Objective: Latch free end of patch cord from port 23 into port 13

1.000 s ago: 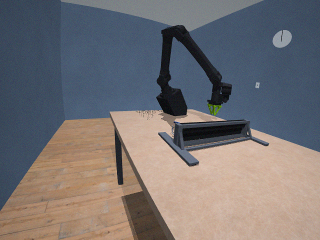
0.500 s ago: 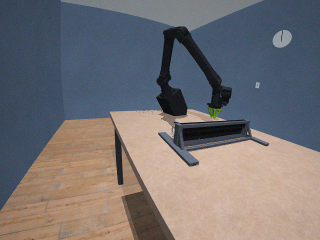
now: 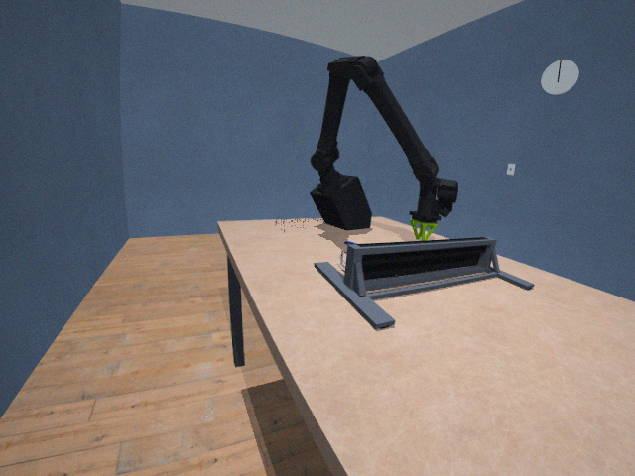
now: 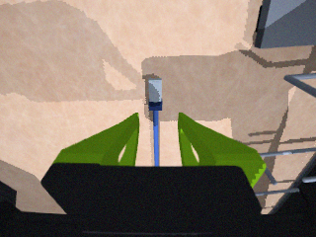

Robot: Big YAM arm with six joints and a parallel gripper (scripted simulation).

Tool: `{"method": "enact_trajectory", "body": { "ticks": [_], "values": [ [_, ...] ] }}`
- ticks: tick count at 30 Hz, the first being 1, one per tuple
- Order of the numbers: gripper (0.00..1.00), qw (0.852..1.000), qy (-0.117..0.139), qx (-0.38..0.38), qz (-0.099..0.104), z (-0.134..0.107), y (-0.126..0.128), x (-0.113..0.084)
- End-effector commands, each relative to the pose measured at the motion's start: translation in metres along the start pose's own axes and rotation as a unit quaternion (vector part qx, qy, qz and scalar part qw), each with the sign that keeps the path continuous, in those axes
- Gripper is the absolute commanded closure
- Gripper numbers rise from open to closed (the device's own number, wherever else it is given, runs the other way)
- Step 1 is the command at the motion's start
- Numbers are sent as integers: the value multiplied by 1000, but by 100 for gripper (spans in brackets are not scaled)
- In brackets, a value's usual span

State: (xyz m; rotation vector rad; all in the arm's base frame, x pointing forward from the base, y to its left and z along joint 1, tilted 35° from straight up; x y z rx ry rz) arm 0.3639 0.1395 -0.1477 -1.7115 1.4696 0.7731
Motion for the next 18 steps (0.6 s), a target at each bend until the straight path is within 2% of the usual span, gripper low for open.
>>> {"method": "enact_trajectory", "body": {
  "ticks": [1, 18],
  "values": [
    [64, 1000, 2, -1, 5, -3, 1, 13],
    [64, 1000, 1, 2, 4, -2, -1, 21]
  ]
}}
Point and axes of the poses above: the point where the finger pads meet when closed, its own x axis out along the fingers, its own y axis across the jaws, z = x × y, the point moved 5 cm from there along -x, back along the fingers, and after that the axes turned 6 degrees about -x, right-handed, at the moved point
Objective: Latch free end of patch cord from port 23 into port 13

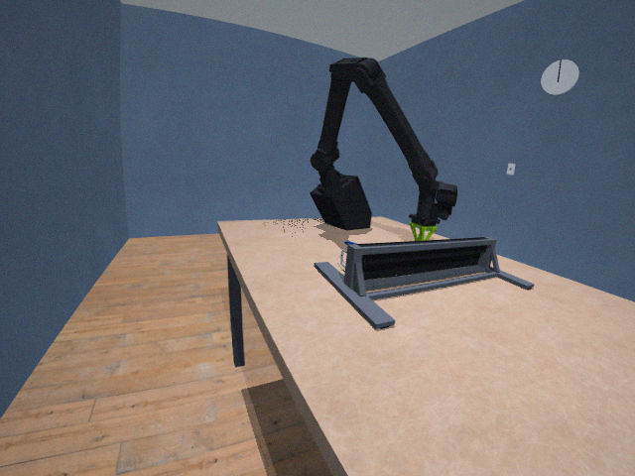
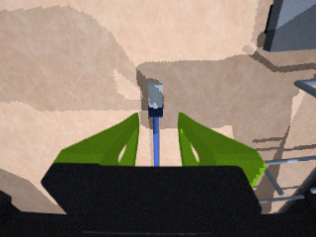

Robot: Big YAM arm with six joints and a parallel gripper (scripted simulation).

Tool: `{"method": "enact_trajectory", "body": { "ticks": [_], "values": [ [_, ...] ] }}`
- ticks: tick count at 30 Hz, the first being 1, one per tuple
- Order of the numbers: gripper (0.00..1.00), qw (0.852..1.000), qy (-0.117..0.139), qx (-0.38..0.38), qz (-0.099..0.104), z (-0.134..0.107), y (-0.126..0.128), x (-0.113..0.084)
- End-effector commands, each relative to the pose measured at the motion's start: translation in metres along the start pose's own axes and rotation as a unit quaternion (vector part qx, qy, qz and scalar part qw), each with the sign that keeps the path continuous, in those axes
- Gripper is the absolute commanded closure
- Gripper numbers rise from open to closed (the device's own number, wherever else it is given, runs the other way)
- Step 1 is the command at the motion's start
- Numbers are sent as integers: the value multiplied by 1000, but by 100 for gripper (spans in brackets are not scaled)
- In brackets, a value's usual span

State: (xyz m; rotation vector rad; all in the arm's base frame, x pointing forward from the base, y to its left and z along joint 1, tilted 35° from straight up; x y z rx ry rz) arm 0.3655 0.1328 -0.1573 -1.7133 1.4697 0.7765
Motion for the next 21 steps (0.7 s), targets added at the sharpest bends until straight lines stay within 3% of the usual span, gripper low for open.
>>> {"method": "enact_trajectory", "body": {
  "ticks": [1, 21],
  "values": [
    [64, 1000, 1, 3, 4, -2, -2, 9],
    [64, 1000, 7, -1, 14, -8, 7, 13]
  ]
}}
Point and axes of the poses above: the point where the finger pads meet when closed, its own x axis out along the fingers, its own y axis across the jaws, z = x × y, the point moved 5 cm from there along -x, back along the fingers, and after that the axes turned 6 degrees about -x, right-handed, at the moved point
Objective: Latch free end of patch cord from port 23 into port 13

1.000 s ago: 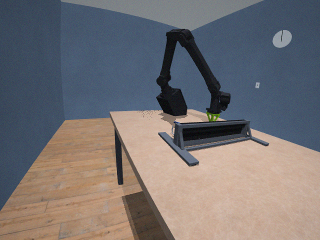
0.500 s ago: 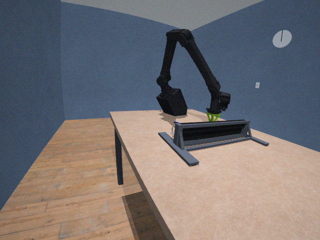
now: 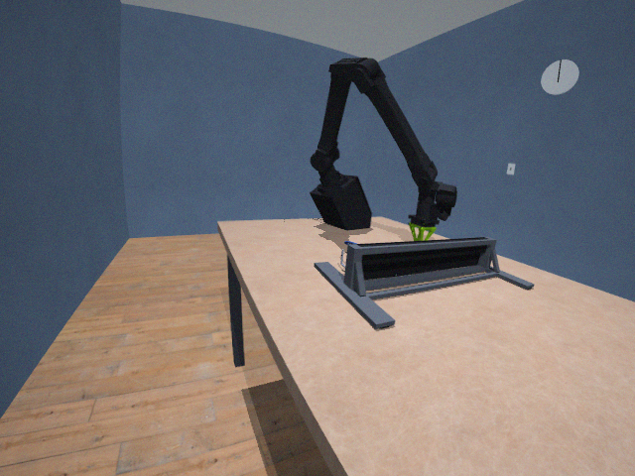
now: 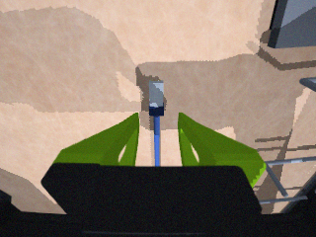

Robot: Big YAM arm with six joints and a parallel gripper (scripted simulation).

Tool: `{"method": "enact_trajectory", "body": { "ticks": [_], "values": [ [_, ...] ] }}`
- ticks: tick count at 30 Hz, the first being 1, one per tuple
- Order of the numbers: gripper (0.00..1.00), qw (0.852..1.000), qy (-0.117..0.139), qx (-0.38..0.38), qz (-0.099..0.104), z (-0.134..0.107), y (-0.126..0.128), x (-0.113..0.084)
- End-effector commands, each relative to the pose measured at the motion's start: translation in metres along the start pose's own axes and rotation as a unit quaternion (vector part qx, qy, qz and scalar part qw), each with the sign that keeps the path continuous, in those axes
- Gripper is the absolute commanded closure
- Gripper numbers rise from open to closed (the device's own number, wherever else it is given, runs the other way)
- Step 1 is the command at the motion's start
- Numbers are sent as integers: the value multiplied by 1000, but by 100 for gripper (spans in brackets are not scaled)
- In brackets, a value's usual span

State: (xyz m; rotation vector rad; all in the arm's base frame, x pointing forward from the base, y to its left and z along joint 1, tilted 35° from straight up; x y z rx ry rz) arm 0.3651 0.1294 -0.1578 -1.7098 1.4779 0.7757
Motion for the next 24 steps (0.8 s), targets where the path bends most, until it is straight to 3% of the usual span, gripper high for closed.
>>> {"method": "enact_trajectory", "body": {
  "ticks": [1, 24],
  "values": [
    [64, 1000, 5, -2, 11, -5, 6, 11],
    [64, 1000, 4, 1, 8, -4, 1, 10]
  ]
}}
Point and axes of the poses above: the point where the finger pads meet when closed, its own x axis out along the fingers, its own y axis across the jaws, z = x × y, the point moved 5 cm from there along -x, back along the fingers, and after that the axes turned 6 degrees about -x, right-handed, at the moved point
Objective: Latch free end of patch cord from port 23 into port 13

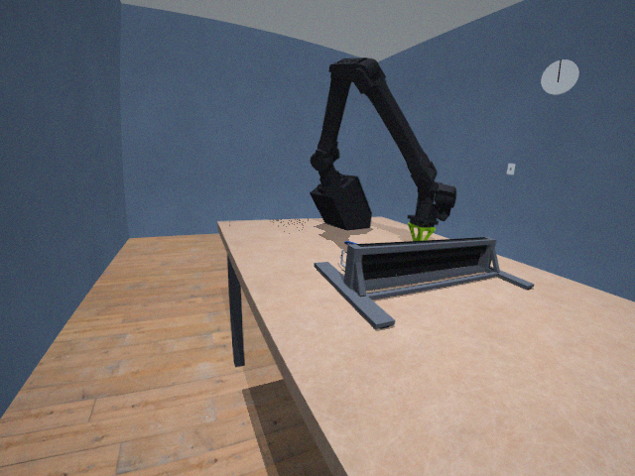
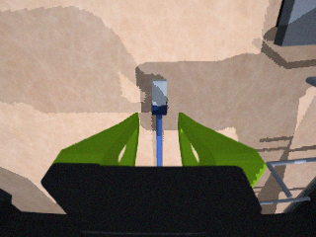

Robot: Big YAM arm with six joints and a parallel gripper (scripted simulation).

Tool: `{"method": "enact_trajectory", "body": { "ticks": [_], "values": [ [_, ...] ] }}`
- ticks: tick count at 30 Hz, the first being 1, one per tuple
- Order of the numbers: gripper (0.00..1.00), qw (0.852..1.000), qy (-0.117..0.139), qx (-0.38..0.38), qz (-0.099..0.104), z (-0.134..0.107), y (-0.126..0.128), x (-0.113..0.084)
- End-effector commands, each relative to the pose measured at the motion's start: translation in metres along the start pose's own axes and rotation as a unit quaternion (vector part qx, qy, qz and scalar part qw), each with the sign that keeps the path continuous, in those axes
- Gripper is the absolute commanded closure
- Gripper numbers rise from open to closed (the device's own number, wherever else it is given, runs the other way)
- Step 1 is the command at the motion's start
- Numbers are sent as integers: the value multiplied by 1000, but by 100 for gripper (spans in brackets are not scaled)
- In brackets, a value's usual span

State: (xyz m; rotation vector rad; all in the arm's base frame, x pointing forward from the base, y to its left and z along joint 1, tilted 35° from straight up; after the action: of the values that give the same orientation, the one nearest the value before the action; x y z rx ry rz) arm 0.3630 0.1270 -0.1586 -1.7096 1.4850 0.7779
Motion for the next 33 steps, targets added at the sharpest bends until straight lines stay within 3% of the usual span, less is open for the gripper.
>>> {"method": "enact_trajectory", "body": {
  "ticks": [1, 33],
  "values": [
    [64, 1000, 2, 2, 5, -2, -2, 8],
    [64, 1000, 0, 4, 2, 0, -8, 6]
  ]
}}
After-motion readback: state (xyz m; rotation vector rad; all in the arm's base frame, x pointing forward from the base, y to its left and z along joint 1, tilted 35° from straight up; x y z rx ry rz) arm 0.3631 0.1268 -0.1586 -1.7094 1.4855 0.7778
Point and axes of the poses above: the point where the finger pads meet when closed, its own x axis out along the fingers, its own y axis across the jaws, z = x × y, the point moved 5 cm from there along -x, back along the fingers, and after that the axes turned 6 degrees about -x, right-handed, at the moved point
